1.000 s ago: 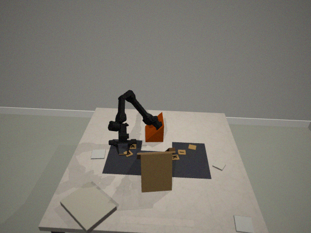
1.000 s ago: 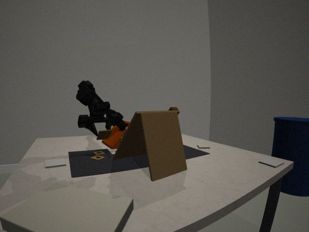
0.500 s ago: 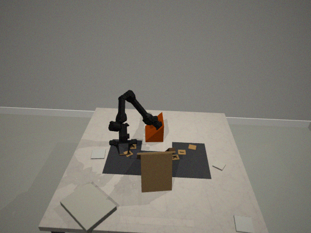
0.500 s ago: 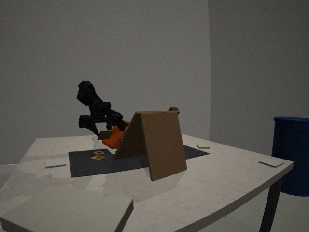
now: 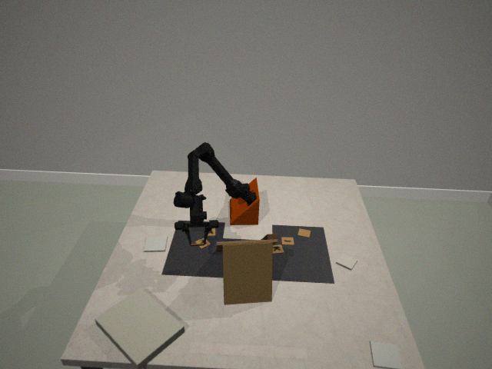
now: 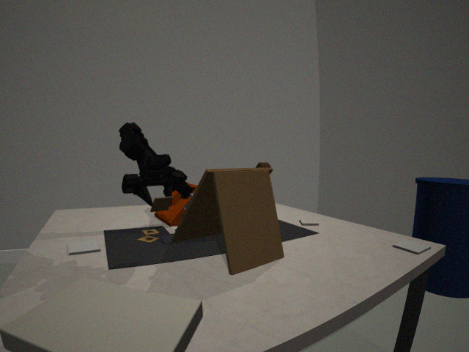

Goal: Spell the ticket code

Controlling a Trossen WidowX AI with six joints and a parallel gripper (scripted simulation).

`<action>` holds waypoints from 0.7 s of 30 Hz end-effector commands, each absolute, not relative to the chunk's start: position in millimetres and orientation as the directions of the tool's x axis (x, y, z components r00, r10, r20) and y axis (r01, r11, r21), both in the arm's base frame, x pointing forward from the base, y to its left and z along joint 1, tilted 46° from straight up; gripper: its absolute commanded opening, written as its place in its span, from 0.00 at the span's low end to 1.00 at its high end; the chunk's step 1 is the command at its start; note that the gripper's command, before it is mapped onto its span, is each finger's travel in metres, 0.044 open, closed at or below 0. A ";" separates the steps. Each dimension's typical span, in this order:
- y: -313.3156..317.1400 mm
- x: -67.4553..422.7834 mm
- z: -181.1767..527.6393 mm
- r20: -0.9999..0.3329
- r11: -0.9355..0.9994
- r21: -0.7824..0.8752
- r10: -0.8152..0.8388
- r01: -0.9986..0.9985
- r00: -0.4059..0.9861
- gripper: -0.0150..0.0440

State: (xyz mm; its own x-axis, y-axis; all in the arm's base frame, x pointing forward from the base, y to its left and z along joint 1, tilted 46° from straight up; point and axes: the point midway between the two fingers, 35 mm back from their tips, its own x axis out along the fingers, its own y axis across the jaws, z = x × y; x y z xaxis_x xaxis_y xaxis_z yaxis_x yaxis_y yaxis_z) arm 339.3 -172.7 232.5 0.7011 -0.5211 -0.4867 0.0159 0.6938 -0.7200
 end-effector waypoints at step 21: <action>-164.7 339.2 224.0 -0.484 0.695 -0.718 -0.523 0.022 0.701 0.25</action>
State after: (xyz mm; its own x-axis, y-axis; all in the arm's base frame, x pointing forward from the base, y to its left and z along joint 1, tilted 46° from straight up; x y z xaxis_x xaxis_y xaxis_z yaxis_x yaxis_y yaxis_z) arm 339.7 -165.7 224.9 0.7016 -0.5210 -0.4862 0.0164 0.6939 -0.7199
